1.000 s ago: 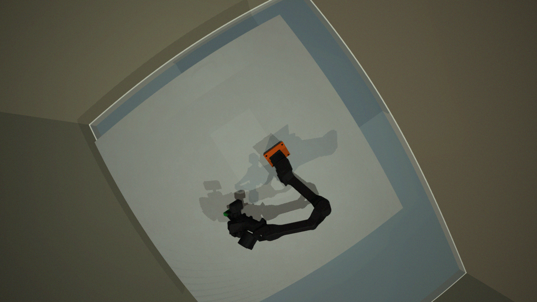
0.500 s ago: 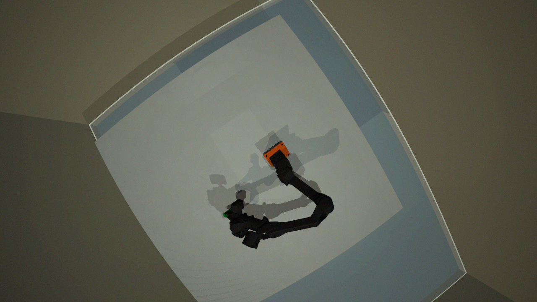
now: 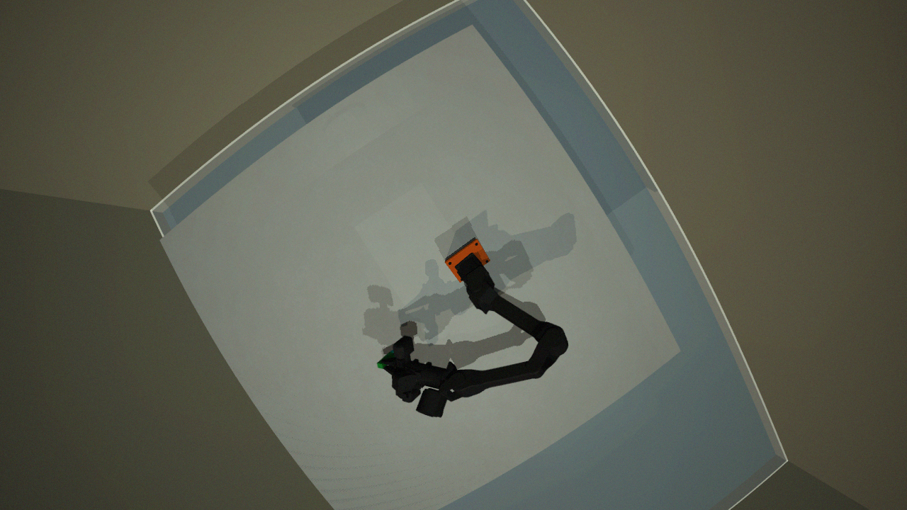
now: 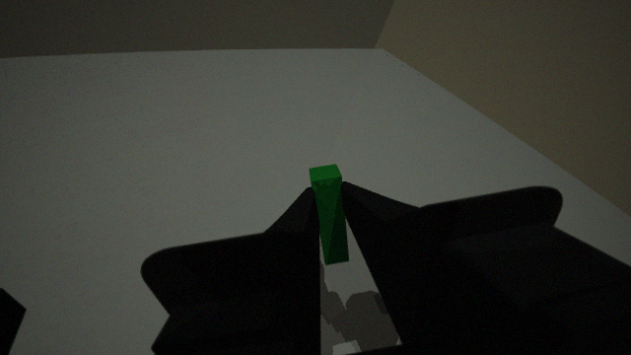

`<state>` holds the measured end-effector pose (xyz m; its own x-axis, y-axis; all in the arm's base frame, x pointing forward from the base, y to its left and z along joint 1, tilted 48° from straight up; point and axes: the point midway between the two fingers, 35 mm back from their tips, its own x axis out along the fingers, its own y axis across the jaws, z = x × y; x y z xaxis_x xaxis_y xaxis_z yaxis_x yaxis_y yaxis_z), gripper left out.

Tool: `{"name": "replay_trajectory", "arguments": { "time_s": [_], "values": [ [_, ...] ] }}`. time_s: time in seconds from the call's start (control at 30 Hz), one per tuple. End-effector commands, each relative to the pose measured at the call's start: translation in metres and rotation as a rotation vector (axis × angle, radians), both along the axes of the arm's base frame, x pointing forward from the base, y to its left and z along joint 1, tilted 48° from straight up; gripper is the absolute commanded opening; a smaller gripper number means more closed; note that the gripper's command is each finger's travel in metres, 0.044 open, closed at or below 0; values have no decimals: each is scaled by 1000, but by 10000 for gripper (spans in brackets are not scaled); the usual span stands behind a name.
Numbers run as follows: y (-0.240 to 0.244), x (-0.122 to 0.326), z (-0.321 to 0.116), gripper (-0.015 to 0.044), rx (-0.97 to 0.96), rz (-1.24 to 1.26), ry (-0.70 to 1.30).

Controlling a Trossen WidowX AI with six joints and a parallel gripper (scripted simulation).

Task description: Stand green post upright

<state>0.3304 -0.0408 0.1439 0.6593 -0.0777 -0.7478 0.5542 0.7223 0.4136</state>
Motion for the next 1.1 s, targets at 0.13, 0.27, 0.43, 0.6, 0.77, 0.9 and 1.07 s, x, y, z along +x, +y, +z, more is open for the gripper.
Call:
{"name": "replay_trajectory", "arguments": {
  "time_s": [0.13, 0.27, 0.43, 0.6, 0.77, 0.9, 1.07],
  "values": [
    [-1, -1, 5, 22, -13, -40, -58],
    [0, -2, 7, 22, -18, -57, -82],
    [0, -2, 9, 22, -22, -77, -112],
    [0, -3, 11, 22, -25, -97, -144],
    [0, -4, 13, 22, -27, -117, -175],
    [0, -6, 14, 22, -28, -133, -201],
    [0, -7, 16, 22, -28, -154, -234]
  ]
}}
